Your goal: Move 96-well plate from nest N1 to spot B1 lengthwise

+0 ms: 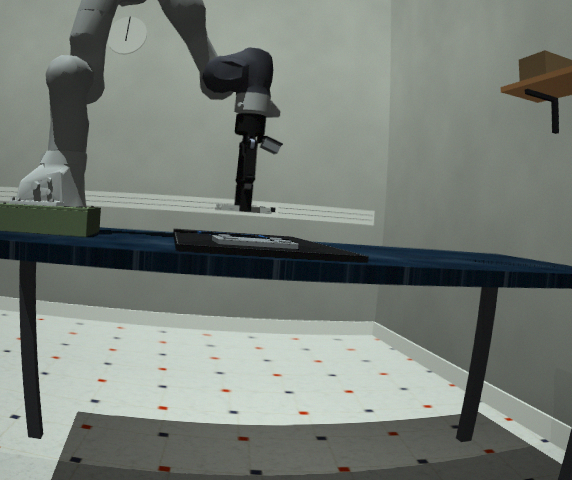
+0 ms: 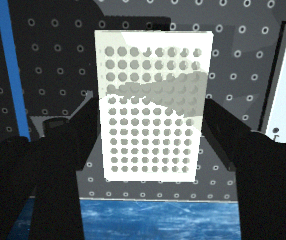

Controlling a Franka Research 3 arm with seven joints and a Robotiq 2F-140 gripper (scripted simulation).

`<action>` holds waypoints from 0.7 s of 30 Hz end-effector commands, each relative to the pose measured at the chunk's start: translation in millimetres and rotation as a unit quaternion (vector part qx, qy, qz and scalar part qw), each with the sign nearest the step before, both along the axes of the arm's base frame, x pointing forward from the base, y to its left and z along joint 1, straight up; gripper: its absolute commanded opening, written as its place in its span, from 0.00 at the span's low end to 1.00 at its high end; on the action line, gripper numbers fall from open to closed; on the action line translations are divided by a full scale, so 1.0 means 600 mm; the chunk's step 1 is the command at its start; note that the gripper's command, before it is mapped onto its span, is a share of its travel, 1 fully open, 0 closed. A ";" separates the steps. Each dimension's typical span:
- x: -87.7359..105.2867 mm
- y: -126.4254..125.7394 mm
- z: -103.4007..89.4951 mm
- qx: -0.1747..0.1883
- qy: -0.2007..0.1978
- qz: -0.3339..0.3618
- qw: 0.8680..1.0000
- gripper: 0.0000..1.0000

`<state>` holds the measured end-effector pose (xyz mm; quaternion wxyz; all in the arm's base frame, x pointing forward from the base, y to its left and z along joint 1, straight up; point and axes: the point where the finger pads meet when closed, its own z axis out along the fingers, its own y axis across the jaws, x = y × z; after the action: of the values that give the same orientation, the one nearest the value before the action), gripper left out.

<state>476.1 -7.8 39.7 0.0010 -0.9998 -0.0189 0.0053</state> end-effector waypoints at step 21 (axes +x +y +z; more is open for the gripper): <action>0.001 0.120 -0.002 -0.002 -0.003 -0.023 1.000 0.60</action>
<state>475.8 55.6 39.4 0.0011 -0.9998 -0.0201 0.0035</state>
